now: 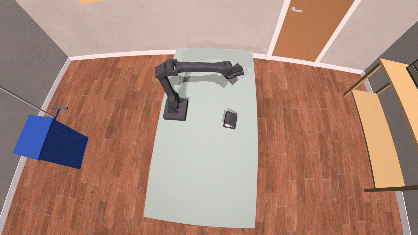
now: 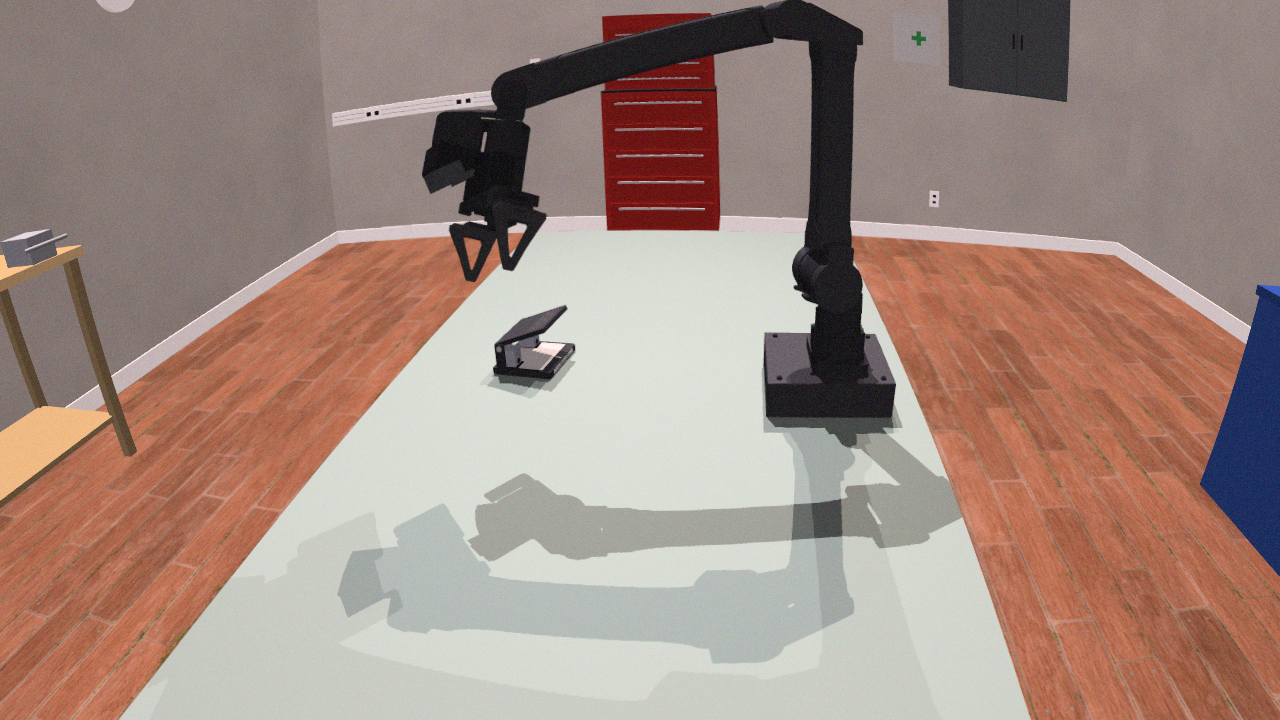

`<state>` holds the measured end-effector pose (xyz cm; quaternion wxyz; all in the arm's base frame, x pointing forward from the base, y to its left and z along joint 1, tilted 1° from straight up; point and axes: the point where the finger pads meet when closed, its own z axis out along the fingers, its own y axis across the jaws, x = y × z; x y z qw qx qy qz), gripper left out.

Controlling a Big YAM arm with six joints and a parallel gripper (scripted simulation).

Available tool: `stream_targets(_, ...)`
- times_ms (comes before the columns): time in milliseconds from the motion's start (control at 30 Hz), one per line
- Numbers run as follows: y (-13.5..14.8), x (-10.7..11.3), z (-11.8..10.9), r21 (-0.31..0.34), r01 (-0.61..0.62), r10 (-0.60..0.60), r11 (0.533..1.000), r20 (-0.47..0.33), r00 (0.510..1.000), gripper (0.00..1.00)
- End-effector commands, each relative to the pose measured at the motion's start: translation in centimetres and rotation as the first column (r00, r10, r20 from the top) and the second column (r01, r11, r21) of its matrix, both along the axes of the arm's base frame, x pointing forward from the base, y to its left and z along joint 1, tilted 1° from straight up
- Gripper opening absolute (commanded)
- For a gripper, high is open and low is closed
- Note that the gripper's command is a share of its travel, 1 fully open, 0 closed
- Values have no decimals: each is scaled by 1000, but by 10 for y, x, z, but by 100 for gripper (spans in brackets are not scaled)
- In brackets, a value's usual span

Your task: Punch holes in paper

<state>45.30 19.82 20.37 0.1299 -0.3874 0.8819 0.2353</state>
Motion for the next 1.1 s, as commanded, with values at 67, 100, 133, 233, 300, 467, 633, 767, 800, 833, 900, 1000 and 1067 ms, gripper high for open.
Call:
stream_targets(67, 0, 1, 5, 3, 0, 0, 1000, 11, 1000, 100)
stream_targets(100, 0, 1, 5, 3, 0, 0, 1000, 11, 1000, 100)
stream_targets(133, 0, 1, 5, 3, 0, 0, 1000, 11, 1000, 100)
stream_targets(233, 0, 1, 5, 3, 0, 0, 1000, 11, 1000, 100)
stream_targets(300, 0, 1, 5, 3, 0, 0, 1000, 11, 1000, 100)
stream_targets(467, 0, 1, 5, 3, 0, 0, 1000, 11, 1000, 100)
stream_targets(633, -25, 15, -1, -40, 96, -96, 995, -8, 995, 100)
stream_targets(767, -64, 20, -23, -118, 221, -229, 968, -60, 972, 100)
stream_targets(800, -71, 21, -27, -134, 244, -255, 960, -68, 965, 100)
stream_targets(833, -79, 21, -31, -151, 269, -282, 951, -76, 956, 100)
stream_targets(900, -96, 22, -39, -186, 320, -340, 929, -89, 936, 100)
stream_targets(1000, -124, 23, -50, -240, 396, -429, 886, -102, 898, 100)
stream_targets(1067, -133, 23, -53, -259, 420, -457, 870, -105, 883, 100)
